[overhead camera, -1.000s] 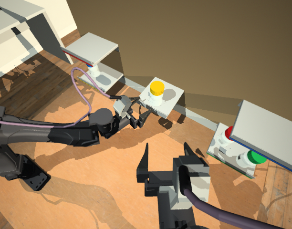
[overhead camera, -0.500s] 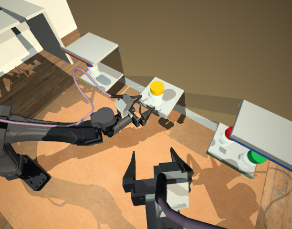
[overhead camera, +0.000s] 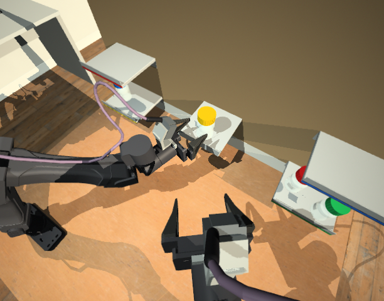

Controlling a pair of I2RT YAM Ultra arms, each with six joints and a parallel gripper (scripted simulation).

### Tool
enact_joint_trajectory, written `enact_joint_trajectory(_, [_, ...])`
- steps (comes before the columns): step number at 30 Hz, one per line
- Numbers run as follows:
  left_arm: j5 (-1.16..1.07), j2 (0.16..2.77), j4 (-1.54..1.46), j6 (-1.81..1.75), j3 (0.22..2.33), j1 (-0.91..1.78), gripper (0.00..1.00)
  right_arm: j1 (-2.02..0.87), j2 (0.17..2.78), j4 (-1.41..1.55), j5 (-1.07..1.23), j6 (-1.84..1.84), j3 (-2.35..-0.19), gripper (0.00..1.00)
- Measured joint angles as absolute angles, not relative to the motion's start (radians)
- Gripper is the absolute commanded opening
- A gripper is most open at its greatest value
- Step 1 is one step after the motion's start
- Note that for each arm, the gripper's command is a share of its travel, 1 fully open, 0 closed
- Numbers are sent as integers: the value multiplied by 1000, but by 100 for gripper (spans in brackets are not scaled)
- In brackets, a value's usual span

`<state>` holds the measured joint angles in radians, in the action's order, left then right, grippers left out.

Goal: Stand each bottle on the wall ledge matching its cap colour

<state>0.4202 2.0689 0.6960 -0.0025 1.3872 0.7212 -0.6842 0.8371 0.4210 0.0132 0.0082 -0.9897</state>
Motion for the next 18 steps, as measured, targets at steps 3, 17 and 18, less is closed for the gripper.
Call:
enact_joint_trajectory(3, [417, 2081, 688, -2, 1412, 715, 81, -684, 837, 421, 13, 8, -990, 89])
enact_joint_trajectory(17, [401, 2146, 644, -2, 1502, 702, 81, -684, 837, 421, 13, 8, -990, 89])
enact_joint_trajectory(18, [400, 2150, 641, -2, 1510, 701, 81, -684, 837, 421, 13, 8, -990, 89])
